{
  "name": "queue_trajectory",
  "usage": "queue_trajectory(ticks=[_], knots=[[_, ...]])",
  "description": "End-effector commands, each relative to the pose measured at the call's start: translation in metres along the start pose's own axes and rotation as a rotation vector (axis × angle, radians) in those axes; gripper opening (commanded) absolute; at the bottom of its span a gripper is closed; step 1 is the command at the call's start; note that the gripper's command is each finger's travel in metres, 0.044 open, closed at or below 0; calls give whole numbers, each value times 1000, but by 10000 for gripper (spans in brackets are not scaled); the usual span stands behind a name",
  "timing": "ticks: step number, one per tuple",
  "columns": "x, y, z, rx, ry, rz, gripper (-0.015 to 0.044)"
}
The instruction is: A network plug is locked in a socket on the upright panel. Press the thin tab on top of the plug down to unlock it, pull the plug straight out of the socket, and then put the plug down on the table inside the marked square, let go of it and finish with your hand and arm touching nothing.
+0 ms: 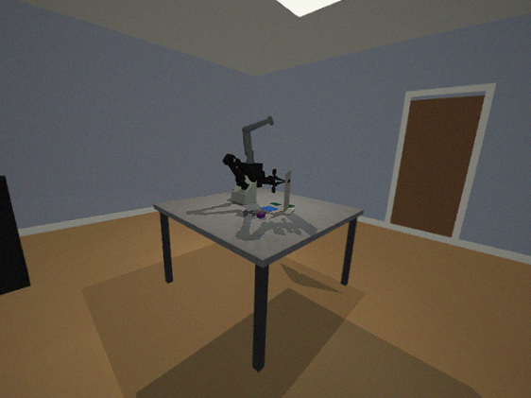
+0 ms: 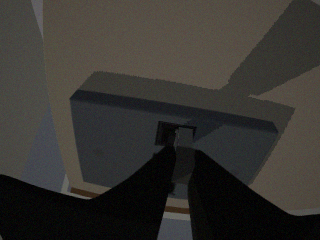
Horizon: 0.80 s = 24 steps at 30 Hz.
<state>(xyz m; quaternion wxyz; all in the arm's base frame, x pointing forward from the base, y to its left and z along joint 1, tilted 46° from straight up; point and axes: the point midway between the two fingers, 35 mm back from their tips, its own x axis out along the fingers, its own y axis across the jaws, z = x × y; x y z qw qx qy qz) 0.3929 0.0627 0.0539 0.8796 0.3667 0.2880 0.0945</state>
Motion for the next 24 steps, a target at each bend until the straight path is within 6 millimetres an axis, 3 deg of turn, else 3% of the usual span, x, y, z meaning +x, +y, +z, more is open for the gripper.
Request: queue_trajectory(ticks=[1, 24], knots=[[-3, 0, -1, 4, 0, -1, 0], [-15, 0, -4, 4, 0, -1, 0]])
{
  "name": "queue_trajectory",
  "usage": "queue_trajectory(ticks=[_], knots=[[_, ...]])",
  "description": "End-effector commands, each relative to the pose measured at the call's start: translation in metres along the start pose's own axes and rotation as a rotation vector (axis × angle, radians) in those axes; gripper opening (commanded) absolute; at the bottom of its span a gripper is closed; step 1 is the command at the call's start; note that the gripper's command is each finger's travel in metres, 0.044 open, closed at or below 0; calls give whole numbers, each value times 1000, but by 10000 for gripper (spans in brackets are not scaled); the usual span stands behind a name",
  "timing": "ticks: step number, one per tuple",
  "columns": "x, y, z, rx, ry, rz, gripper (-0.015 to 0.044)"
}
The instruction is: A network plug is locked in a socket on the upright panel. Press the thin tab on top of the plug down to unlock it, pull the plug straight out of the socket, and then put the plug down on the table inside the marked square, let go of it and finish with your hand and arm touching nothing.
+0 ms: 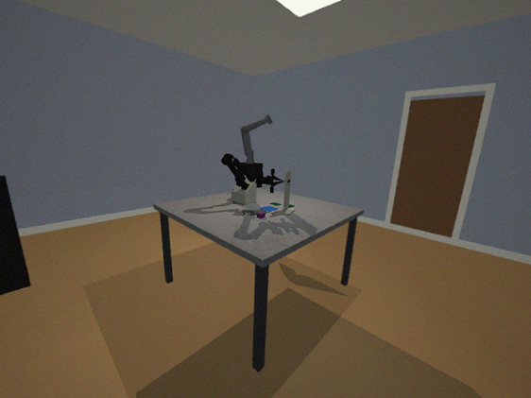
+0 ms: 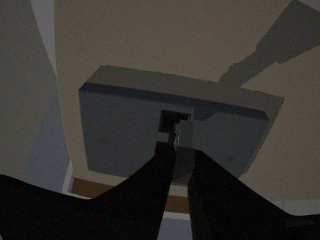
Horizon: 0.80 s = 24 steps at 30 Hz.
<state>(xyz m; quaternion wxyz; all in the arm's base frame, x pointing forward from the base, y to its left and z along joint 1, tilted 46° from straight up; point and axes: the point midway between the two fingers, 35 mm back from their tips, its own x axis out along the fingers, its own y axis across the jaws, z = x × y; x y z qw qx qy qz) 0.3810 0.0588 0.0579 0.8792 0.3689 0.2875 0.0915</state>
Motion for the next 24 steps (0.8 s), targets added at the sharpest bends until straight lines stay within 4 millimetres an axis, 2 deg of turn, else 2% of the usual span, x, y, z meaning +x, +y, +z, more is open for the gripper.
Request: queue_trajectory(ticks=[1, 24], knots=[[-3, 0, -1, -2, 4, 2, 0], [-15, 0, -3, -2, 4, 2, 0]])
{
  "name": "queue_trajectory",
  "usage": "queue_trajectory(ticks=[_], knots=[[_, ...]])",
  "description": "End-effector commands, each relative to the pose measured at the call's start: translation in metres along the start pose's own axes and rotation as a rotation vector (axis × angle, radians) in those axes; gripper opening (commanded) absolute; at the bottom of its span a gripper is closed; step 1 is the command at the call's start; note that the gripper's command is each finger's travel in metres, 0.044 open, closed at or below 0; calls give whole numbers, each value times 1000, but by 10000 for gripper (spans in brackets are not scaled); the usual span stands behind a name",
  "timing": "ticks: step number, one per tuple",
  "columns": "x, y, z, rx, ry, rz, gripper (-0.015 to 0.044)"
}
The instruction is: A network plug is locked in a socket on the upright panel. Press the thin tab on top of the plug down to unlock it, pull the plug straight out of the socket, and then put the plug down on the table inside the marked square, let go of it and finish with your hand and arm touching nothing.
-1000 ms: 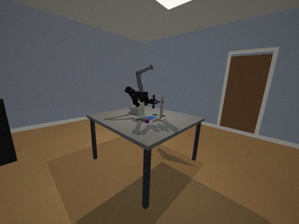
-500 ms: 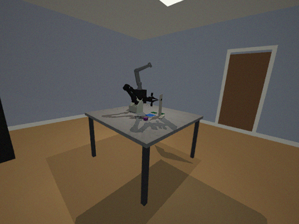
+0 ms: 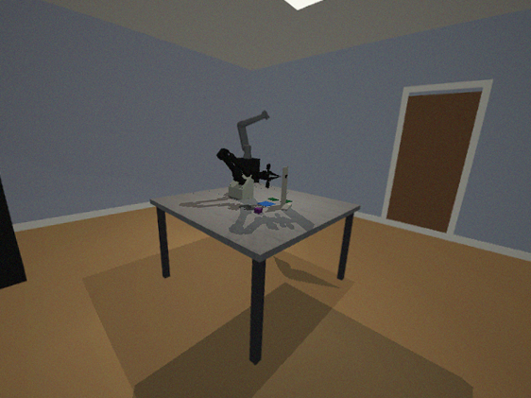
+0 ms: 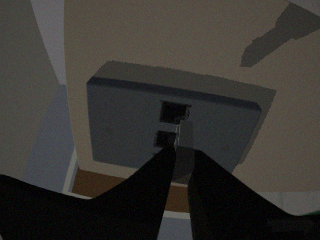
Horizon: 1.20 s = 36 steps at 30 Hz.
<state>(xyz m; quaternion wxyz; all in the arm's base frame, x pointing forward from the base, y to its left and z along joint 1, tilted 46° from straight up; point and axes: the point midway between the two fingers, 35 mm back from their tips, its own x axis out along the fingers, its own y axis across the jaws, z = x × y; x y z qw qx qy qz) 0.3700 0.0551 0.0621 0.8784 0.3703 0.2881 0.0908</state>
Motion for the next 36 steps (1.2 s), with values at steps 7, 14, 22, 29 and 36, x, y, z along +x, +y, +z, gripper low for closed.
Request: queue_trajectory(ticks=[7, 14, 22, 29, 36], knots=[[-6, 0, -2, -6, 3, 2, 0], [-9, 0, -2, -6, 4, 2, 0], [-13, 0, -3, -6, 4, 2, 0], [-16, 0, -3, -6, 4, 2, 0], [-19, 0, -4, -6, 4, 2, 0]])
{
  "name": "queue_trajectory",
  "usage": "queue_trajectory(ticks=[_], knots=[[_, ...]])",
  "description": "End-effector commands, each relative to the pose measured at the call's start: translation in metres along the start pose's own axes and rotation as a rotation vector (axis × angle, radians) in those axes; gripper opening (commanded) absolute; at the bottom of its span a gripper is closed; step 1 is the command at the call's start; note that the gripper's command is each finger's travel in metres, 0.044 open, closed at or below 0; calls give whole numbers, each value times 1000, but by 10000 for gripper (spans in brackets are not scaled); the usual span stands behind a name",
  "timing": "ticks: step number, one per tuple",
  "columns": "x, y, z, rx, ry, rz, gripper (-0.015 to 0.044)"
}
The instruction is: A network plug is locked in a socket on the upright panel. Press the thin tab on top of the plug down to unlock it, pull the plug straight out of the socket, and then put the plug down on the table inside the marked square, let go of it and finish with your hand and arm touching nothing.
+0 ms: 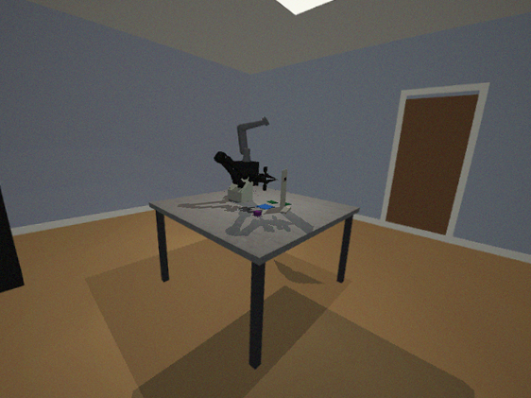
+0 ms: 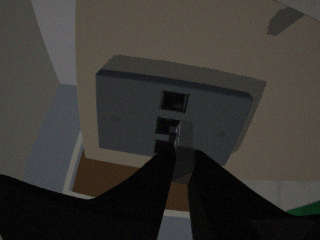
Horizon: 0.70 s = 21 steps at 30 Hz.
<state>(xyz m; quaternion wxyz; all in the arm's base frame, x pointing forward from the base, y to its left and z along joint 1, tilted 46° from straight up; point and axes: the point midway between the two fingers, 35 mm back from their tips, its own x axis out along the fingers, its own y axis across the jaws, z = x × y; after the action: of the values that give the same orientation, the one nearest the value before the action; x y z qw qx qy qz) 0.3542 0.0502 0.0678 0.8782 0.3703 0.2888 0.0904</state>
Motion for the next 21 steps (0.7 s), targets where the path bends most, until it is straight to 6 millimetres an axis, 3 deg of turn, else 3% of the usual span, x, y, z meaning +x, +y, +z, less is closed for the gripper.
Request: queue_trajectory(ticks=[1, 21], knots=[[-3, 1, -1, -6, 3, 3, 0], [-11, 0, -3, -6, 3, 3, 0]])
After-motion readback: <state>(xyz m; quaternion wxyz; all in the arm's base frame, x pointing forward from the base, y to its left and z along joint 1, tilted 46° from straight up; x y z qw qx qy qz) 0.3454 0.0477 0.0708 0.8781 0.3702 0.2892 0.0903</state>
